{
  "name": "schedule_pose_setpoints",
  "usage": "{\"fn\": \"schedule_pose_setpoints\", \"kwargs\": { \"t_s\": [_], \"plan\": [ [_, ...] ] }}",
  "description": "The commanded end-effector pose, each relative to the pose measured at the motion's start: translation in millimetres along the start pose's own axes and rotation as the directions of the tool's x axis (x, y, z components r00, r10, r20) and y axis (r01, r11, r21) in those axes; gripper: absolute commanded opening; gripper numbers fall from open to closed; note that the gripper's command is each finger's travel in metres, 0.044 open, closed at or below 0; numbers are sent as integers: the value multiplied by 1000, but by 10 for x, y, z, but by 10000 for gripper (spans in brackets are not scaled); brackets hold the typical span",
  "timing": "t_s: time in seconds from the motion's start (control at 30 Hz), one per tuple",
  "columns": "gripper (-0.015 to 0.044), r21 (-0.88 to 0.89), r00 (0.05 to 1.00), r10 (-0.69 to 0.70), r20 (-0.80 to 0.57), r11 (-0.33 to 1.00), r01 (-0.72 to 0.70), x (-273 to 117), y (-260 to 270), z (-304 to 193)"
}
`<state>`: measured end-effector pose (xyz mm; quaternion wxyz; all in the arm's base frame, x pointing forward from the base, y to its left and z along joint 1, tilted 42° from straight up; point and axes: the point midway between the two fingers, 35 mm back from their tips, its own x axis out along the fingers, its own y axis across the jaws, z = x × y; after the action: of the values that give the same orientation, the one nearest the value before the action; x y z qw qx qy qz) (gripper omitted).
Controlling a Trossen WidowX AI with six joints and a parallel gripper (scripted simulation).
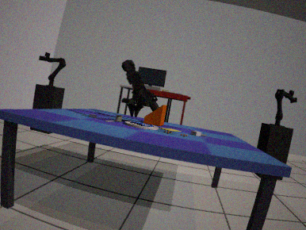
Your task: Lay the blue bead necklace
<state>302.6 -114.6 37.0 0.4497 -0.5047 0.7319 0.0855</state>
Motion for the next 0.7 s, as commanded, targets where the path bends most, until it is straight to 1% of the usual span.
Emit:
{"fn": "schedule_pose_setpoints", "kwargs": {
  "t_s": [0.0, 0.67],
  "plan": [
    [120, 0, 1000, 0, 0, 1000, 0, 0, 0, 0],
    [120, -11, 1000, 6, -4, 1000, -6, 275, 20, -1]
  ]
}}
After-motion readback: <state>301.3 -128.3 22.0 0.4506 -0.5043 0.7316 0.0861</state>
